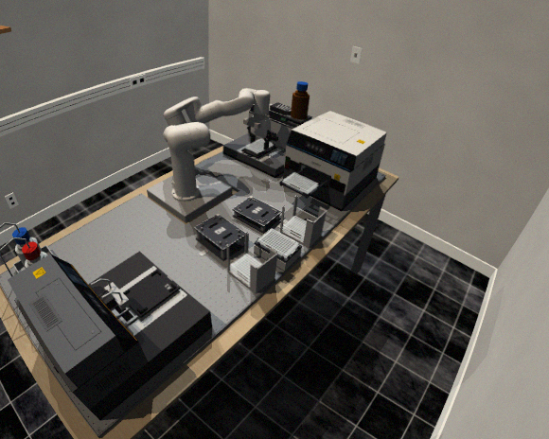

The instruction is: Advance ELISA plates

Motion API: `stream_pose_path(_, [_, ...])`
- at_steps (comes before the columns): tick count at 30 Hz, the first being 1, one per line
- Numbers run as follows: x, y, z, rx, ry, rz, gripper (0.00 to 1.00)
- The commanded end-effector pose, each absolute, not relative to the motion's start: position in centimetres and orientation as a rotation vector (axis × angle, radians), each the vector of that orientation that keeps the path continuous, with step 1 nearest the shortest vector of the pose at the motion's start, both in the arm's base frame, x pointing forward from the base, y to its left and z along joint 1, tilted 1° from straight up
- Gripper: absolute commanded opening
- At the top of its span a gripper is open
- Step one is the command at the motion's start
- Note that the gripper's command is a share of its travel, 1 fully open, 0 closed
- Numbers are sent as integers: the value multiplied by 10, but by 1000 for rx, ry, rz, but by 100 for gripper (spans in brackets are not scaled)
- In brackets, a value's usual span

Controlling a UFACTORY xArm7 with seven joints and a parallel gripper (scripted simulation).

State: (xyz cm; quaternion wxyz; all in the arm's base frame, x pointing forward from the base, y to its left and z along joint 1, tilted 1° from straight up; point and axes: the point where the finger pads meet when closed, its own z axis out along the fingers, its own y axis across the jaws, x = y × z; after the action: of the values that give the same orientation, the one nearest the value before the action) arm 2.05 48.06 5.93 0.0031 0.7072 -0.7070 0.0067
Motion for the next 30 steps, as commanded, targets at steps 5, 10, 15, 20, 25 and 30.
stream_pose_path(5, [20, 481, 58, 2220, -2218, 17, 0])
stream_pose_path(10, [20, 481, 57, 2220, -2218, 17, 0])
stream_pose_path(15, [20, 481, 56, 2220, -2218, 17, 0])
stream_pose_path(20, [20, 481, 55, 2220, -2218, 17, 0])
stream_pose_path(25, [20, 481, 55, 2220, -2218, 17, 0])
stream_pose_path(30, [20, 481, 55, 2220, -2218, 17, 100])
